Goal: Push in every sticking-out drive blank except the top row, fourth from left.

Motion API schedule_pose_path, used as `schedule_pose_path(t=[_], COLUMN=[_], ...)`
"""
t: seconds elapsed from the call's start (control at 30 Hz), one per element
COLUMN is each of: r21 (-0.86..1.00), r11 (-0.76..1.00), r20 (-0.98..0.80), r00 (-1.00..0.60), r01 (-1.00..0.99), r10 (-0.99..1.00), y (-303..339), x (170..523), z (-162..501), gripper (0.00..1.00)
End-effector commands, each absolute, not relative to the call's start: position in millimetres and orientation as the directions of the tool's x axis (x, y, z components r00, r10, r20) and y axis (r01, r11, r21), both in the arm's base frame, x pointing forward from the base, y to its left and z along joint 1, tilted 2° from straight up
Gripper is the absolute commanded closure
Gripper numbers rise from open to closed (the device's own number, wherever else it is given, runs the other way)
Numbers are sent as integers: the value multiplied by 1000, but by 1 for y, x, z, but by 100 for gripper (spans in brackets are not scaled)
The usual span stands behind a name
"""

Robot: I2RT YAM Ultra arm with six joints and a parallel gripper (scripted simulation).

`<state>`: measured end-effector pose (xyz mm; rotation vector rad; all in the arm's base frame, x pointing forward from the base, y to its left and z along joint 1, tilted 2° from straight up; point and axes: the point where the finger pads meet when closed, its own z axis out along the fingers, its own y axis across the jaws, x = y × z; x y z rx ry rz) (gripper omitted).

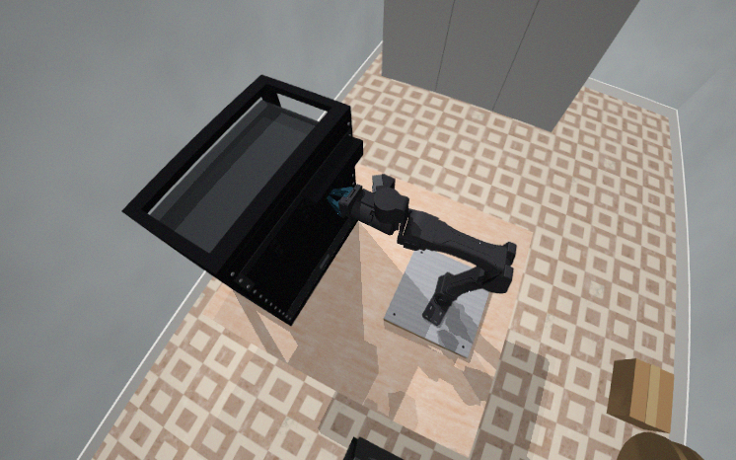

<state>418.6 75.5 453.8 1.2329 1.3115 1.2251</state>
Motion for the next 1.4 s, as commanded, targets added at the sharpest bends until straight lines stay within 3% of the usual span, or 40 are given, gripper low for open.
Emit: schedule_pose_path(t=[0.0,1.37], r21=[1000,1000], r11=[-5,-5], r20=[6,6], r00=[-90,-95], r01=[18,18], r10=[996,995], y=[84,88], x=[431,434], z=[470,470], gripper=[100,100])
